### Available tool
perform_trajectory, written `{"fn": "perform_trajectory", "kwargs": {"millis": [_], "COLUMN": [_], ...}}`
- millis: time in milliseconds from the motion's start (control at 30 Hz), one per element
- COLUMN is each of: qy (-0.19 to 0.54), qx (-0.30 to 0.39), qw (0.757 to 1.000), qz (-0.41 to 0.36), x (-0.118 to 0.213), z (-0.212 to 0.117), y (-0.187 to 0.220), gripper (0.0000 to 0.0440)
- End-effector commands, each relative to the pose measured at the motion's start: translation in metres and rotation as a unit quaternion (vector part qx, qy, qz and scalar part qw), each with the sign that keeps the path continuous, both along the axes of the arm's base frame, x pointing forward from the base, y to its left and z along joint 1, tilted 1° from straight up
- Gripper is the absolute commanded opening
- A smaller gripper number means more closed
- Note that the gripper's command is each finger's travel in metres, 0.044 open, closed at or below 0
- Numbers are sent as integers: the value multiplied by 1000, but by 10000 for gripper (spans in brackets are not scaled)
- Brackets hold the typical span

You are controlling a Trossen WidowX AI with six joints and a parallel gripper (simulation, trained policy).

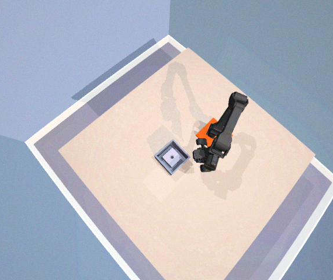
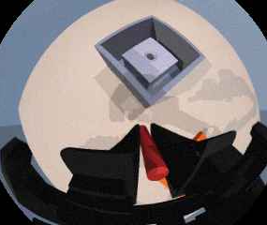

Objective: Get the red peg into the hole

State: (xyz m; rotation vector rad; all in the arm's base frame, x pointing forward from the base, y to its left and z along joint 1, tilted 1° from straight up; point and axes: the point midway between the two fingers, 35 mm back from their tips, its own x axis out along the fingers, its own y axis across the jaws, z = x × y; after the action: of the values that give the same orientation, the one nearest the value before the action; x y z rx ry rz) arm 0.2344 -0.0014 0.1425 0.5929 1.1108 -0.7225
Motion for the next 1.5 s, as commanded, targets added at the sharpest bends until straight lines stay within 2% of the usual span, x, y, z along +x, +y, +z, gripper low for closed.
{"fn": "perform_trajectory", "kwargs": {"millis": [0,767,1133,1467], "qy": [-6,-36,-36,-16], "qx": [-6,-18,-9,5], "qw": [1000,996,993,994], "qz": [-10,-85,-108,-112], "x": [8,48,62,71], "z": [7,6,-8,-33], "y": [-13,-90,-118,-130], "gripper": [0,0,5,0]}}
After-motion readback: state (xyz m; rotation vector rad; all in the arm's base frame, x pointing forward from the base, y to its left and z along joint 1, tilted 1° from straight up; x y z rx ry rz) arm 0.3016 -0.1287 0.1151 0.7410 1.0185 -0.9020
